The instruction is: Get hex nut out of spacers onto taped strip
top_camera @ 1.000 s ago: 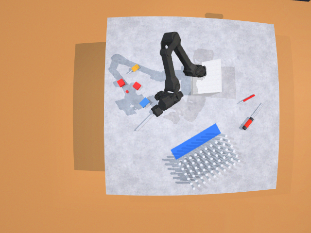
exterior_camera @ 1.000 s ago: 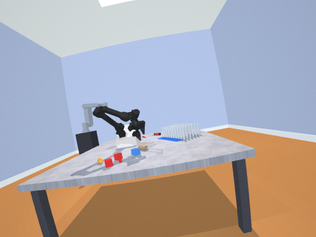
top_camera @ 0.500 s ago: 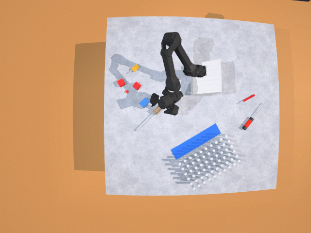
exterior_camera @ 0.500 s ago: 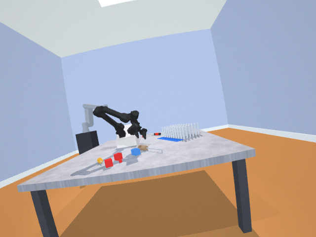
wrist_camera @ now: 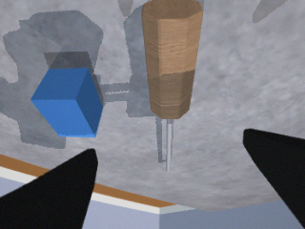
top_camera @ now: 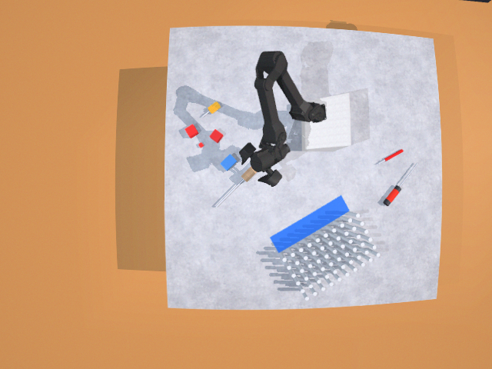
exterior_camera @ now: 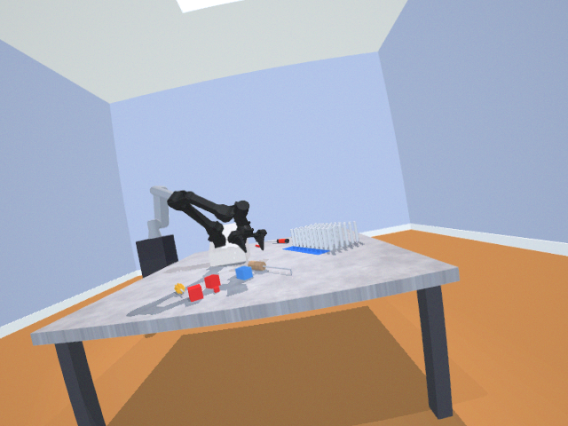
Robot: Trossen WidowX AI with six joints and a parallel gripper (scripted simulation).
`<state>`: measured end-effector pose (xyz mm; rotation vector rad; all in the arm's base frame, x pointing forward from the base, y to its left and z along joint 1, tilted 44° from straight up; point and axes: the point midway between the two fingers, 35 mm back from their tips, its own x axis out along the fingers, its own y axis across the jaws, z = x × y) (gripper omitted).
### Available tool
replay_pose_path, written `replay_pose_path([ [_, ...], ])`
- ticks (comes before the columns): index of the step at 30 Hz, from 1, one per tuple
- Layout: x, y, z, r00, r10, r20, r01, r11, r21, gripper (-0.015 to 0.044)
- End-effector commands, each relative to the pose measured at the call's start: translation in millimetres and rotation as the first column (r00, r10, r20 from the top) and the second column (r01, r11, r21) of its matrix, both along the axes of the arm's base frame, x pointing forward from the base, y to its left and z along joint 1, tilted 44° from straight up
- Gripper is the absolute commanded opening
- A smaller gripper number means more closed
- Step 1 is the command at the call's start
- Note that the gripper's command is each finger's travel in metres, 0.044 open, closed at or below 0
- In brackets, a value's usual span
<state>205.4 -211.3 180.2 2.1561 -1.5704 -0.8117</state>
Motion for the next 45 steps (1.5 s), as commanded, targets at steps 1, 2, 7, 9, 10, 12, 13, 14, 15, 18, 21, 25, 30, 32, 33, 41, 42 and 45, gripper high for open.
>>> replay_pose_path([
  [1, 0.2, -0.1, -0.5, 1.000, 0.001, 0.006, -0.001, 1.000, 0.003, 0.0440],
  [2, 0.2, -0.1, -0.5, 1.000, 0.001, 0.006, -0.001, 1.000, 0.003, 0.0440],
  [7, -6.0, -2.8, 2.1, 0.984, 0.109, 0.144, -0.129, 0.982, 0.140, 0.0440],
  [9, -7.6, -1.8, 2.7, 0.976, 0.126, 0.175, -0.156, 0.974, 0.166, 0.0440],
  [10, -7.6, -1.8, 2.7, 0.976, 0.126, 0.175, -0.156, 0.974, 0.166, 0.0440],
  [12, -7.6, -1.8, 2.7, 0.976, 0.126, 0.175, -0.156, 0.974, 0.166, 0.0440],
  [13, -7.6, -1.8, 2.7, 0.976, 0.126, 0.175, -0.156, 0.974, 0.166, 0.0440],
  [14, -7.6, -1.8, 2.7, 0.976, 0.126, 0.175, -0.156, 0.974, 0.166, 0.0414],
  [15, -7.6, -1.8, 2.7, 0.976, 0.126, 0.175, -0.156, 0.974, 0.166, 0.0388],
  [18, -7.6, -1.8, 2.7, 0.976, 0.126, 0.175, -0.156, 0.974, 0.166, 0.0309],
  [21, -7.6, -1.8, 2.7, 0.976, 0.126, 0.175, -0.156, 0.974, 0.166, 0.0280],
  [25, -7.6, -1.8, 2.7, 0.976, 0.126, 0.175, -0.156, 0.974, 0.166, 0.0280],
  [30, -6.9, -4.8, -0.1, 0.976, 0.126, 0.175, -0.156, 0.974, 0.167, 0.0280],
  [32, -6.4, -7.2, -2.3, 0.976, 0.126, 0.175, -0.156, 0.974, 0.167, 0.0280],
  [33, -6.2, -8.4, -3.4, 0.976, 0.126, 0.175, -0.156, 0.974, 0.167, 0.0280],
  [41, -5.3, -17.7, -12.7, 0.977, 0.126, 0.175, -0.155, 0.973, 0.168, 0.0280],
  [42, -5.3, -18.9, -13.9, 0.977, 0.126, 0.175, -0.155, 0.973, 0.168, 0.0280],
  [45, -5.3, -22.3, -17.4, 0.977, 0.126, 0.175, -0.155, 0.973, 0.168, 0.0280],
])
